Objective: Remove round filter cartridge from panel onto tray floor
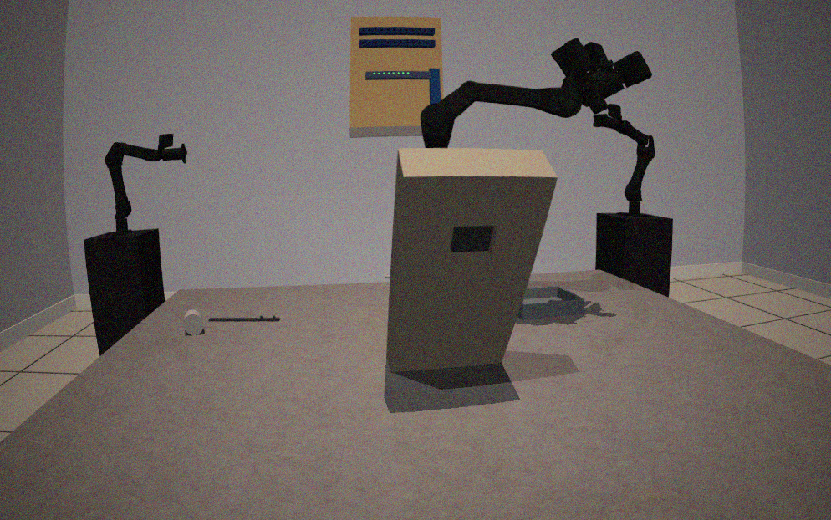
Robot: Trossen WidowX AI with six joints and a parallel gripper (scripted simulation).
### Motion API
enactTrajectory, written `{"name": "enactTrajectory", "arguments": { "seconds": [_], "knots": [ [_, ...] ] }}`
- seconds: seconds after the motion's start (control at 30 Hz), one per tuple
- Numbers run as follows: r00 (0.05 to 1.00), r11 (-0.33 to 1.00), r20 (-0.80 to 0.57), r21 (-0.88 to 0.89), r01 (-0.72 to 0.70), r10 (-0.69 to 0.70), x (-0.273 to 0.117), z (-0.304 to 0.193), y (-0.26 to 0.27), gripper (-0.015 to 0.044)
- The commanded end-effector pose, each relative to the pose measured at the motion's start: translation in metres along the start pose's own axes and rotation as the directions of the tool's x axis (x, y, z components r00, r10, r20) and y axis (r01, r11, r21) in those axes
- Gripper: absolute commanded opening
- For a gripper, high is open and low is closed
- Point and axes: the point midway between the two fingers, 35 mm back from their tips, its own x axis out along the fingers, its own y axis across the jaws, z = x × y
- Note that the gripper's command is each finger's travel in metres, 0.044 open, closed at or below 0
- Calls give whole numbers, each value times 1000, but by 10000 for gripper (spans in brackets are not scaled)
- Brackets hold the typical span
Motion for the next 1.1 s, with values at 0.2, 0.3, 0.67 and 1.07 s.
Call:
{"name": "enactTrajectory", "arguments": {
  "seconds": [0.2,0.3,0.67,1.07],
  "knots": [
    [778,840,-317,-207,501,-543,-151,-15,-88,107],
    [640,750,-392,-291,594,-660,-203,-17,-98,107],
    [-8,403,-563,-601,690,-826,-387,-16,-63,107],
    [-641,221,-565,-813,538,-519,-526,-9,73,107]
  ]
}}
